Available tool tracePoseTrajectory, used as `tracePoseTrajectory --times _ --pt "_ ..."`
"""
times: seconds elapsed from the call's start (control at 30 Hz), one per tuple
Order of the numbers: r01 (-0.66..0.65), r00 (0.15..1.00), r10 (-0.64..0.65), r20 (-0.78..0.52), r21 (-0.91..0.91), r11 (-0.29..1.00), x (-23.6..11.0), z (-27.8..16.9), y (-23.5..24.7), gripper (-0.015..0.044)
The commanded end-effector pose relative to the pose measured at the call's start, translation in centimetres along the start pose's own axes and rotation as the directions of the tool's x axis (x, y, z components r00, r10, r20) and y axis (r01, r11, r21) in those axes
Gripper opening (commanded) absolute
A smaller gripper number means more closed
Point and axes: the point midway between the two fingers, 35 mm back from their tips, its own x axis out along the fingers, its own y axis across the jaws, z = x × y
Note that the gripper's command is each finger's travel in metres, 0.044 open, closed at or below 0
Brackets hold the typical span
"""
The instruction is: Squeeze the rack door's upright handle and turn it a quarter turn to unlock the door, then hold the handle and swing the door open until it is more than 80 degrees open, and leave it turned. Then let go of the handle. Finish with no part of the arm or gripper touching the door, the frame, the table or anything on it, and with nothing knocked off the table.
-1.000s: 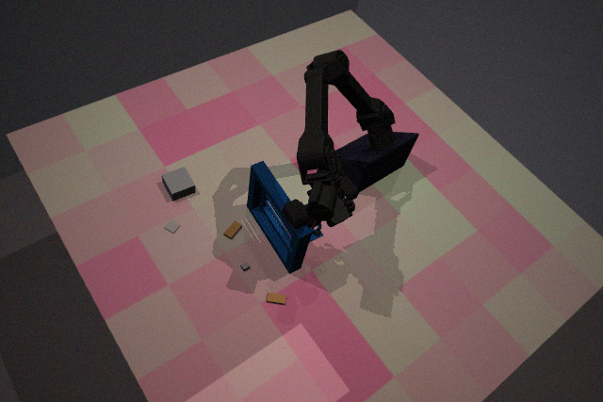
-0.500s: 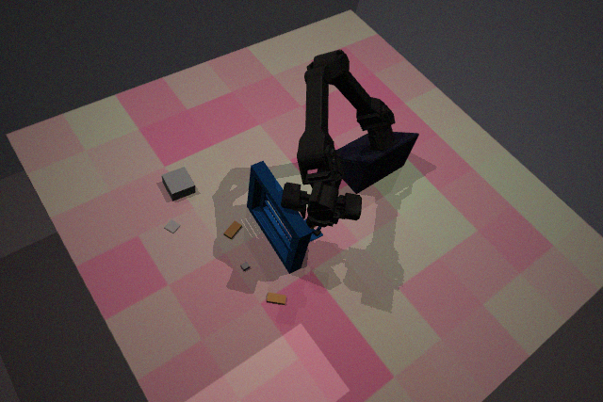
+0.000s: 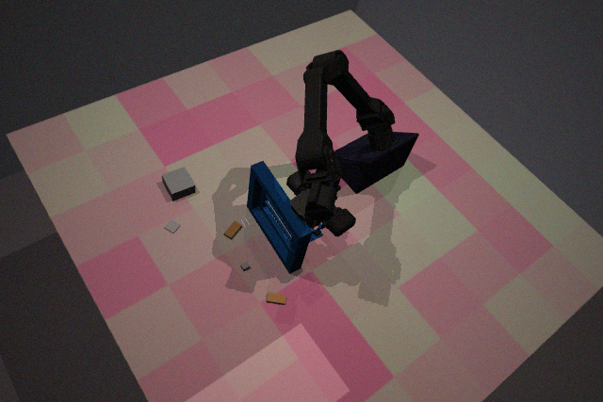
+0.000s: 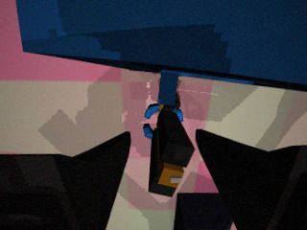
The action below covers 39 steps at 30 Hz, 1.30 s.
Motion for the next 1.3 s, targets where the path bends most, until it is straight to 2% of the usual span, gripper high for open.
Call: tracePoseTrajectory --times 0.0,0.3,0.63,0.87,1.1,1.27 --pt "0.002 1.0 -0.003 0.003 0.237 0.972 0.01 0.04 -0.05 0.0283" --pt "0.001 1.0 -0.004 0.003 0.633 0.774 0.02 0.05 -0.07 0.0283" --pt "-0.001 1.0 -0.005 0.003 0.925 0.381 0.03 0.06 -0.08 0.0283" --pt "-0.003 1.0 -0.006 0.003 0.999 0.044 0.03 0.07 -0.09 0.0283" --pt "-0.005 1.0 -0.006 0.003 0.957 -0.29 0.04 0.08 -0.1 0.0283" --pt "-0.005 1.0 -0.007 0.003 0.947 -0.321 0.04 0.08 -0.11 0.0283"
